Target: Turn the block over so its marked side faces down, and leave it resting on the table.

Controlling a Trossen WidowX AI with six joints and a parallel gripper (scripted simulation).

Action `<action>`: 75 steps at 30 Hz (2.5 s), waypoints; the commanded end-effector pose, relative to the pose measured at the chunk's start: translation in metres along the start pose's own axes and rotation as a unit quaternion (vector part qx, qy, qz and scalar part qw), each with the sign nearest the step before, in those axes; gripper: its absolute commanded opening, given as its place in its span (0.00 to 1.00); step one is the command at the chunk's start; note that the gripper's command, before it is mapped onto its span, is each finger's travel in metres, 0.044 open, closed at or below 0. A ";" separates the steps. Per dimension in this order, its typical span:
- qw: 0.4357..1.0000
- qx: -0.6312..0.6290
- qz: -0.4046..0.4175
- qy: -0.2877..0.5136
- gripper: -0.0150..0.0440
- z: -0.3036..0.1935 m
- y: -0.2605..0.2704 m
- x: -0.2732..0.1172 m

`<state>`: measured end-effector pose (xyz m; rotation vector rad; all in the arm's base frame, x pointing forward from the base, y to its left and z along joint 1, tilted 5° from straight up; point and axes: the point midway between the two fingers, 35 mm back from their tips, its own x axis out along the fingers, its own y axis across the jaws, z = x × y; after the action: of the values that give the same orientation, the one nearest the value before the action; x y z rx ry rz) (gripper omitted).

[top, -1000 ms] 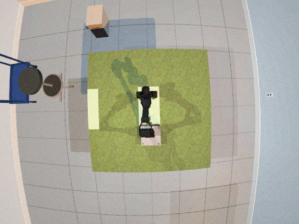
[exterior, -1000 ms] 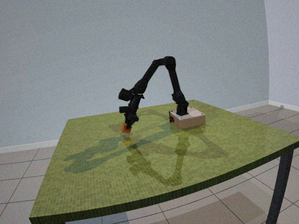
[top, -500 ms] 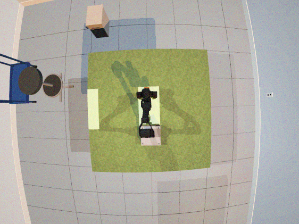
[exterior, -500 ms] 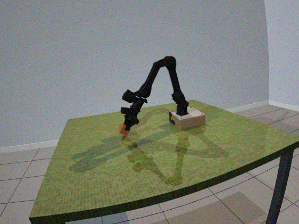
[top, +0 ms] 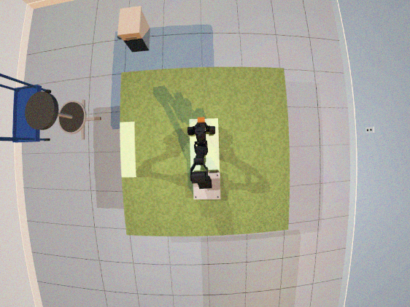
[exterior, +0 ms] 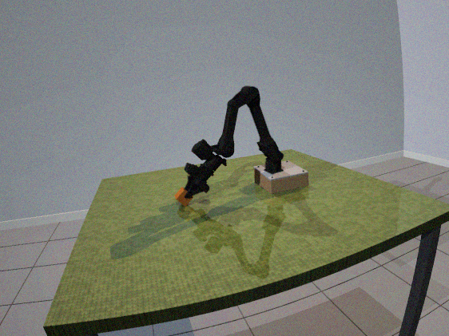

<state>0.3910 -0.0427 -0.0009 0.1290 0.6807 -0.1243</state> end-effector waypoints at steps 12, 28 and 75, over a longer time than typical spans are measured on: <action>0.996 0.005 -0.001 -0.092 0.25 -0.016 0.000 -0.010; 0.994 0.005 -0.001 -0.111 0.25 -0.014 0.000 -0.013; 0.994 0.005 -0.001 -0.111 1.00 -0.014 0.000 -0.013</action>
<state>0.3727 -0.0395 -0.0030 0.1182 0.4587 -0.1385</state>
